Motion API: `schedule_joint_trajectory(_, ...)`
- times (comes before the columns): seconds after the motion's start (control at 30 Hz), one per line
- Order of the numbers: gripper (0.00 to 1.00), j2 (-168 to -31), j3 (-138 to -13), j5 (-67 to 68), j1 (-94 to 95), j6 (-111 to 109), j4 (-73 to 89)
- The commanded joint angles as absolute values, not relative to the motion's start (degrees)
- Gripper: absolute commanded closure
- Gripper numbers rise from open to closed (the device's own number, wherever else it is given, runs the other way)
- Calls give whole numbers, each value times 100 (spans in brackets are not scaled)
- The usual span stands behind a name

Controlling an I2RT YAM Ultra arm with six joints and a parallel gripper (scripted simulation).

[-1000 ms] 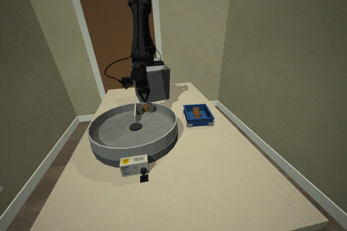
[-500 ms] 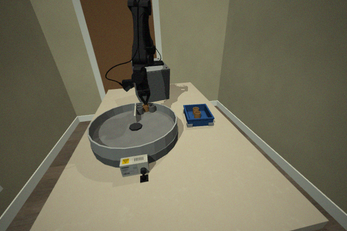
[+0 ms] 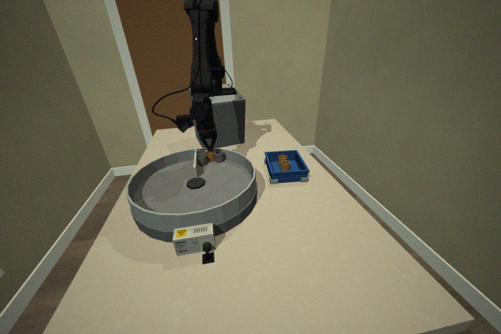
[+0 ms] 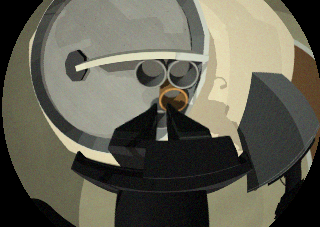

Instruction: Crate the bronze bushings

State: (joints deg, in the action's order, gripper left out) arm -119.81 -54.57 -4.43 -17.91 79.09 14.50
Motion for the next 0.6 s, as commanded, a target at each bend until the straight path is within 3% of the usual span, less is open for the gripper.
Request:
schedule_joint_trajectory(0.0, 87, -11886, -5541, -373, -1780, 7938, 1462)
schedule_joint_trajectory(0.57, 87, -11901, -5587, -380, -1871, 7865, 1489)
